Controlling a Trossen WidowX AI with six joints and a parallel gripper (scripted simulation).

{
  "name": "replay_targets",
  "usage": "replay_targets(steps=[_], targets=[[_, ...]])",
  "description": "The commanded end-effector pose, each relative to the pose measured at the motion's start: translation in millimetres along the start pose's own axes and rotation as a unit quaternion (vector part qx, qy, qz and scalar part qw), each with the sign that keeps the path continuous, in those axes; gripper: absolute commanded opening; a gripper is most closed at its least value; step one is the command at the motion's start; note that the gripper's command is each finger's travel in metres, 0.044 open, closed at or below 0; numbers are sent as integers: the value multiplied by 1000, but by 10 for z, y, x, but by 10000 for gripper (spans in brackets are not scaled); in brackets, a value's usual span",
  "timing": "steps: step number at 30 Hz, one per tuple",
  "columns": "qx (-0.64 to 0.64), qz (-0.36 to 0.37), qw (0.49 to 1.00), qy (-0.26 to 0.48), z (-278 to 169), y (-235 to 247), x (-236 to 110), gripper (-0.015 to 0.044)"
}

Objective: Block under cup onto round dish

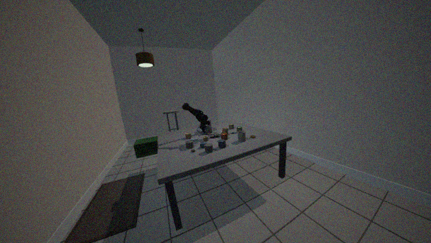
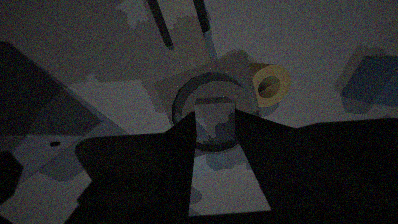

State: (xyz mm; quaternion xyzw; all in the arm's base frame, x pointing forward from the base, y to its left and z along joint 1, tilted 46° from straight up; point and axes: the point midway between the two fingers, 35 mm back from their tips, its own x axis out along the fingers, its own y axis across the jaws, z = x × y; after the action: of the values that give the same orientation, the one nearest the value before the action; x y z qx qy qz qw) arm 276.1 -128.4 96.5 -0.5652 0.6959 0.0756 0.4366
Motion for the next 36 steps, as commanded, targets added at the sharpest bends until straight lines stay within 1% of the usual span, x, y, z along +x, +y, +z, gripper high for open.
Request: replay_targets(steps=[1, 4, 8, 9, 21, 23, 26, 36], targets=[[-2, 1, 1000, 1, 8, 3, 12, 135], [-2, 1, 1000, 1, 8, 3, 12, 115], [-2, 2, 1000, -1, 22, -6, -72, 10], [-2, 2, 1000, -2, 30, -12, -130, 0], [-3, 3, 1000, -2, 29, -6, -846, 0], [-3, 3, 1000, -1, 18, 1, -925, 0], [-3, 4, 1000, -2, -1, 1, -918, 0], [3, 17, 1000, -17, -259, -11, -681, 0]])
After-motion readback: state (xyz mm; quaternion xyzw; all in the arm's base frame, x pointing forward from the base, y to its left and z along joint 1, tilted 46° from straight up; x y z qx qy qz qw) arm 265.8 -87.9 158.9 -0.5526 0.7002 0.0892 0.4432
